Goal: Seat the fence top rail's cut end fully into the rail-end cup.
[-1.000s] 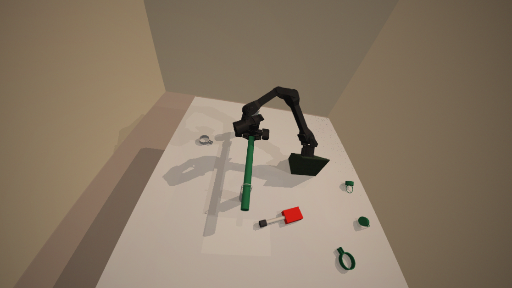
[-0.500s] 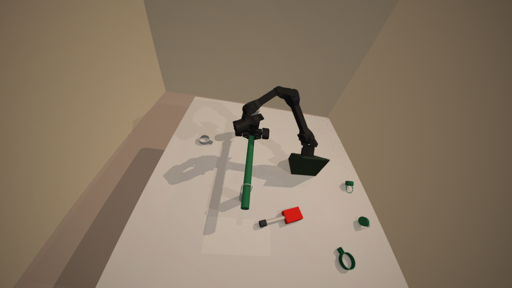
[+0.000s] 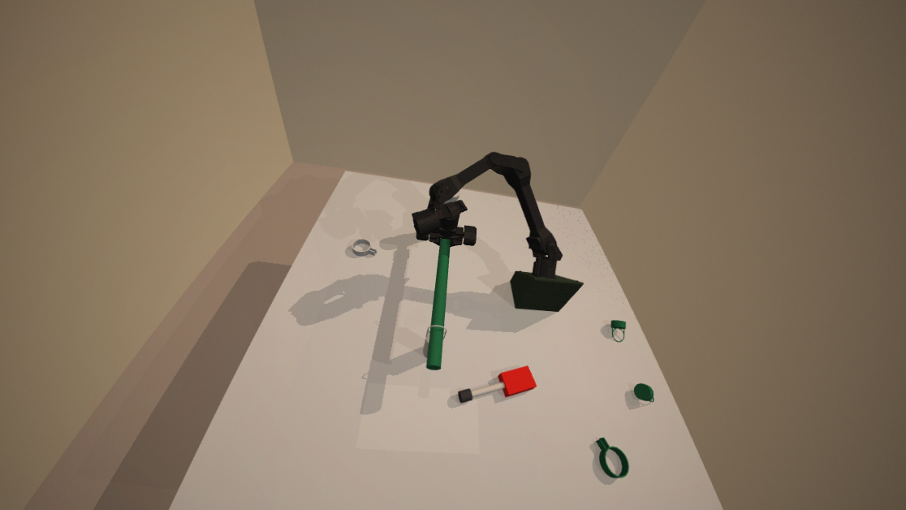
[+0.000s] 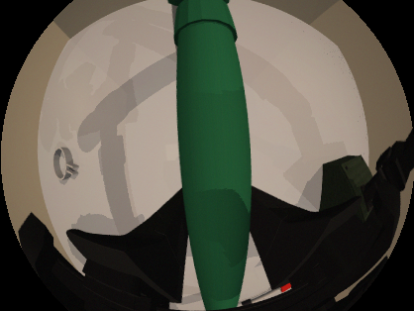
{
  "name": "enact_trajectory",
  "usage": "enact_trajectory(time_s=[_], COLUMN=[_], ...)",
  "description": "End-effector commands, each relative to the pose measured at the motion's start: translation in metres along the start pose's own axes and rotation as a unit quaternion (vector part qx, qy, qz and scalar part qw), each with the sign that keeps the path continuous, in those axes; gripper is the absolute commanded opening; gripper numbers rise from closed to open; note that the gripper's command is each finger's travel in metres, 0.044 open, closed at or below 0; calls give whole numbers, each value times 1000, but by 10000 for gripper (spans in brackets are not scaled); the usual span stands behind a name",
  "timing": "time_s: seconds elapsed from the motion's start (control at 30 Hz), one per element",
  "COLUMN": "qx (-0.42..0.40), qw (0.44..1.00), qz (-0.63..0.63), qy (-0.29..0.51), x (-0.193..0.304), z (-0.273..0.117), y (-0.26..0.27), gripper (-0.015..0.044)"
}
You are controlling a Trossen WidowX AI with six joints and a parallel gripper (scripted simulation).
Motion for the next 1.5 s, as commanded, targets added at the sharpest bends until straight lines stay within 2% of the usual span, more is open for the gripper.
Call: enact_trajectory(time_s=[0.0, 0.67, 1.0, 1.23, 1.47], qx=[-6, -1, -1, -3, -5], qw=[1000, 1000, 1000, 1000, 1000], qz=[1, 0, 0, -4, -6], qy=[-8, -2, -2, -1, -4], x=[-6, -5, -5, 9, 24], z=[-1, 1, 0, -23, -48], y=[0, 0, 0, 1, -1], gripper=[0, 0, 263, 440, 440])
Point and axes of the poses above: the point midway between the two fingers, 35 mm back from their tips, its own z axis out along the fingers, its own y axis across the jaws, x = y × z, the point moved 5 cm from there along -z, back along the fingers, and after that the axes turned 4 degrees about -z, right-handed, at the moved point
